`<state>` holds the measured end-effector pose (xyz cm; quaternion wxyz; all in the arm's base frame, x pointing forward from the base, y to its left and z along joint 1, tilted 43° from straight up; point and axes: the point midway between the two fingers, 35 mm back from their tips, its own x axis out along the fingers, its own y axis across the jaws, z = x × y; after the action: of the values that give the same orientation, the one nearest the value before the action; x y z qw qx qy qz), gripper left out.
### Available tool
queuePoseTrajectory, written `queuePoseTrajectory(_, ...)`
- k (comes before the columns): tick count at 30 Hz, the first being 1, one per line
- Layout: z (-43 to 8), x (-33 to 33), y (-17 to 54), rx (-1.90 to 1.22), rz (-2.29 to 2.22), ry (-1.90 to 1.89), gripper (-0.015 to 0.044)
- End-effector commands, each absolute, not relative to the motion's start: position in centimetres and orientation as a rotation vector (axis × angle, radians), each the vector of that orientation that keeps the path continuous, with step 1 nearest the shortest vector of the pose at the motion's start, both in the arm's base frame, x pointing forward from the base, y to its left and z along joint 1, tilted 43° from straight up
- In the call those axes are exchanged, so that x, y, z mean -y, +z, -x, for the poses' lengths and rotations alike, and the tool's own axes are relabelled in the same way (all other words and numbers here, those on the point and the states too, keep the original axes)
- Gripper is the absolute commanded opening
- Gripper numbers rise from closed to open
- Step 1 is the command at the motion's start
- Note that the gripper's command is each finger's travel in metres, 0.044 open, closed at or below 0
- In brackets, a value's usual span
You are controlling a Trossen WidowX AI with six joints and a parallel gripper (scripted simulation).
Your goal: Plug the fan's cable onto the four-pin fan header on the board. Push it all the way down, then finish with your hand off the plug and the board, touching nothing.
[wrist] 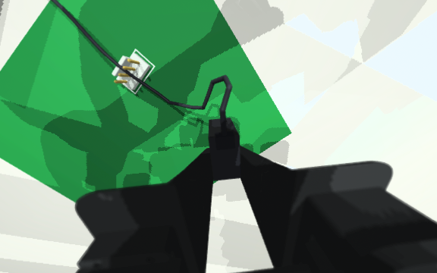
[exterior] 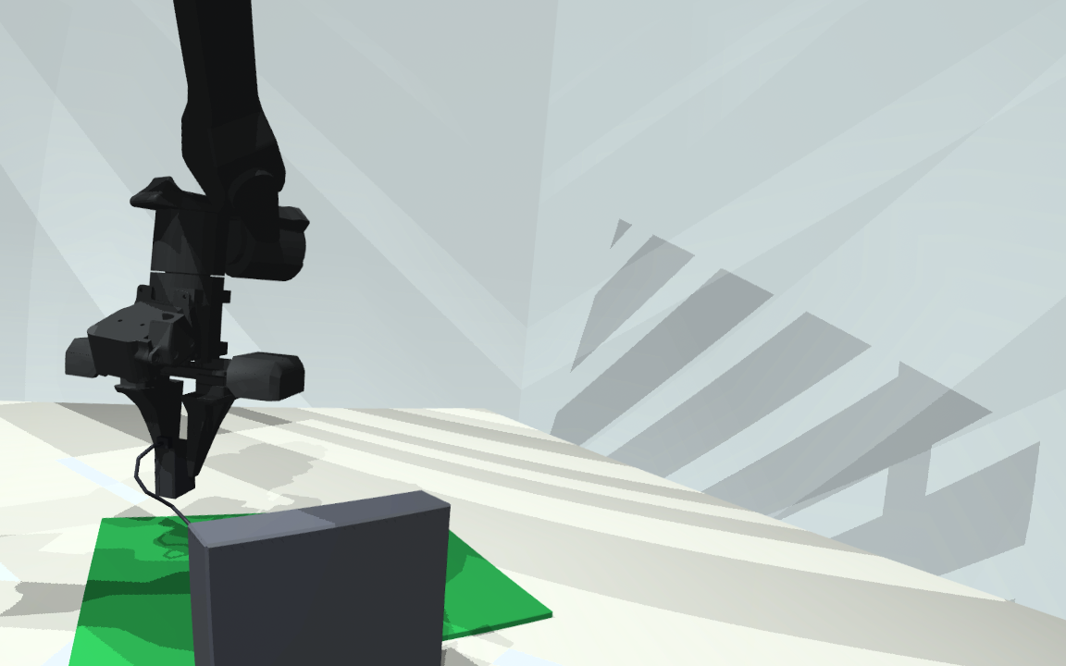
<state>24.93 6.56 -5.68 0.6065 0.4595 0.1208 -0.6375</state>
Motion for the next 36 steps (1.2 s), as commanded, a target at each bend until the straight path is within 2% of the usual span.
queuePoseTrajectory(1,-25.1,-6.6,-5.3,-0.333,-1.005,-1.459,0.0)
queuePoseTrajectory(36,-27.6,-3.2,-1.7,-1.046,-0.021,-0.955,0.0)
